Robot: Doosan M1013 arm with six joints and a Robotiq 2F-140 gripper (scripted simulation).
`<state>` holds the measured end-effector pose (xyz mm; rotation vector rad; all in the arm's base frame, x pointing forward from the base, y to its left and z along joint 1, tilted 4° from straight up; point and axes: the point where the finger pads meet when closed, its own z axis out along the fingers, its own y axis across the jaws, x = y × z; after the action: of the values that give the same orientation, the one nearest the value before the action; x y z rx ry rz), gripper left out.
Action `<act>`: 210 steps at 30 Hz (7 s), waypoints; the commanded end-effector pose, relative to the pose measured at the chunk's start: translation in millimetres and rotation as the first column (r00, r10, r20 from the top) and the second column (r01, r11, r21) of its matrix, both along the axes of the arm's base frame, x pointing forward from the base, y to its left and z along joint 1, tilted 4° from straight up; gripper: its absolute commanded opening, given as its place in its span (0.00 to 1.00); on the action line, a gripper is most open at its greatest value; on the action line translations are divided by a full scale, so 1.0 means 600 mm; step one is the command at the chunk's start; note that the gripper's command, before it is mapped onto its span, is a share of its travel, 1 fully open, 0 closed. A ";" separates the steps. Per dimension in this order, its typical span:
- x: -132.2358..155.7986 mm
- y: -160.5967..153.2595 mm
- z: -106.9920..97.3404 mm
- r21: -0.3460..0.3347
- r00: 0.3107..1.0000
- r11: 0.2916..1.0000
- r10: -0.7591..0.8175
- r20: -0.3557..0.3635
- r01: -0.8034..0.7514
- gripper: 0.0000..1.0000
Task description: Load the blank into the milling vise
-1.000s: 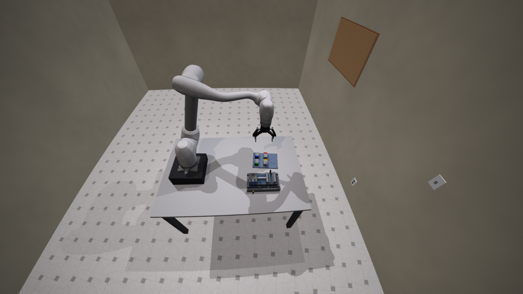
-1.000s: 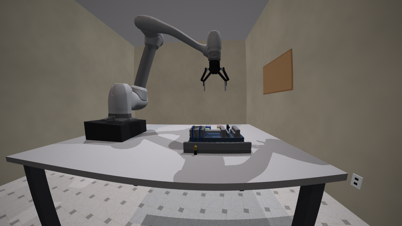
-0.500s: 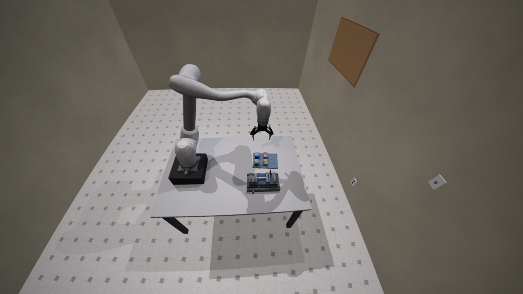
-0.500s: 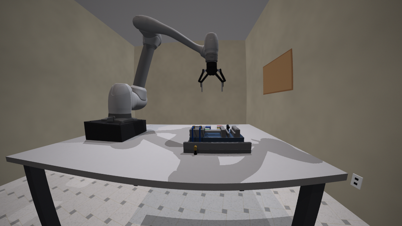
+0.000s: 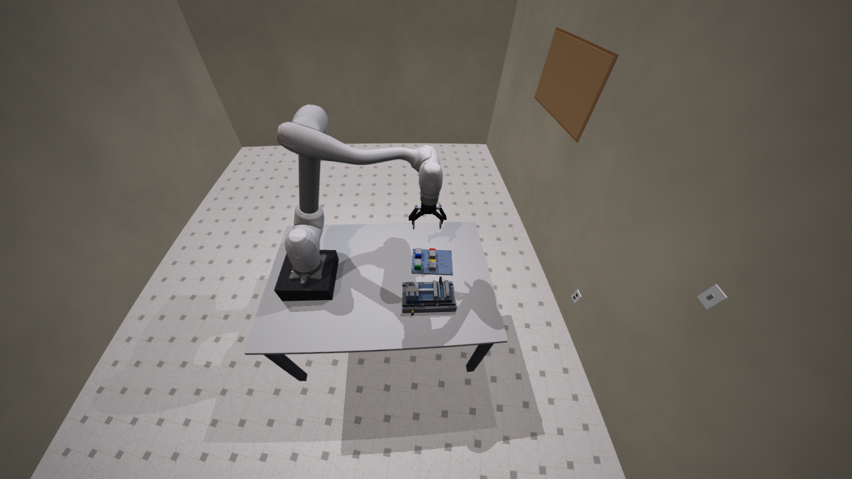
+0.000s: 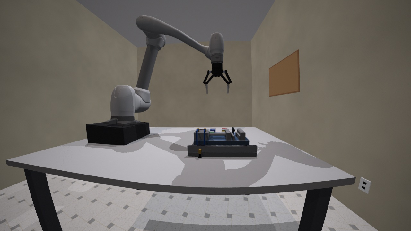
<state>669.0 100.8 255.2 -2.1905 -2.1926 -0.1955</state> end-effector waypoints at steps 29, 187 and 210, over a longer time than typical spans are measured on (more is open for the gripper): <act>0.007 -0.008 0.002 -0.069 0.997 0.994 -0.083 -0.006 0.082 1.00; 0.010 -0.013 0.002 -0.085 0.610 0.610 0.792 0.029 -0.787 1.00; 0.010 -0.013 0.002 -0.114 0.332 0.332 0.943 0.021 -0.936 1.00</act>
<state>675.1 93.1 256.3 -0.5629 -3.1008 -0.1316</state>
